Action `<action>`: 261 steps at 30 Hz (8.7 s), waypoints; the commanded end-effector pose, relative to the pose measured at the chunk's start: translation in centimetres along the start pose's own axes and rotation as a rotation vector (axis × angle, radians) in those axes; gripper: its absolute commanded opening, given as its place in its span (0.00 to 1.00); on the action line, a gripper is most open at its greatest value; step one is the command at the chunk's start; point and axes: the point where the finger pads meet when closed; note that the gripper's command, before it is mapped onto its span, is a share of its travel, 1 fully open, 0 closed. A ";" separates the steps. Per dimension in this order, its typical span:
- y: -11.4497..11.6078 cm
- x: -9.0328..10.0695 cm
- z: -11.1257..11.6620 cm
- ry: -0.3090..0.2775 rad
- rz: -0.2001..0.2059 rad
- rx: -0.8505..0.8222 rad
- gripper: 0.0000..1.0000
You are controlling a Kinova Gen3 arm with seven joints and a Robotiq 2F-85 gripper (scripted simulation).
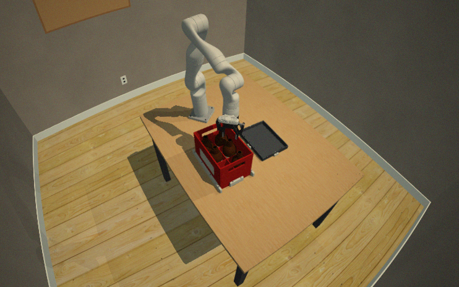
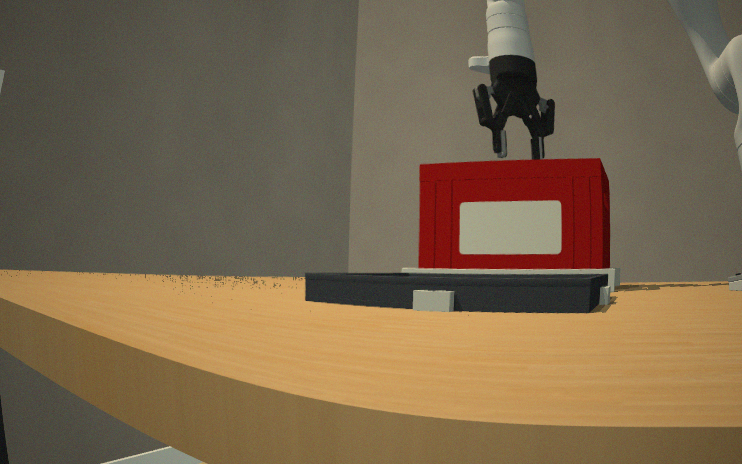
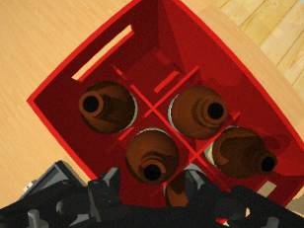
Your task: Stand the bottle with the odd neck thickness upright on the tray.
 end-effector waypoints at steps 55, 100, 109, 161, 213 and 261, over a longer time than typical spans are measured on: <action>0.0 -2.5 0.0 0.001 0.001 0.000 0.64; 0.0 -4.2 0.0 0.001 0.001 0.000 0.64; 0.0 -4.2 0.0 0.001 0.001 0.000 0.64; 0.0 -4.2 0.0 0.001 0.001 0.000 0.00; 0.0 -4.2 0.0 0.001 0.001 0.000 0.64; 0.0 3.8 0.0 0.001 0.001 0.000 0.64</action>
Point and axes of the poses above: the point where the finger pads meet when closed, its own x axis back along the fingers, its own y axis across the jaws, z = x × y, and after that the axes turned 15 degrees about x, right-handed
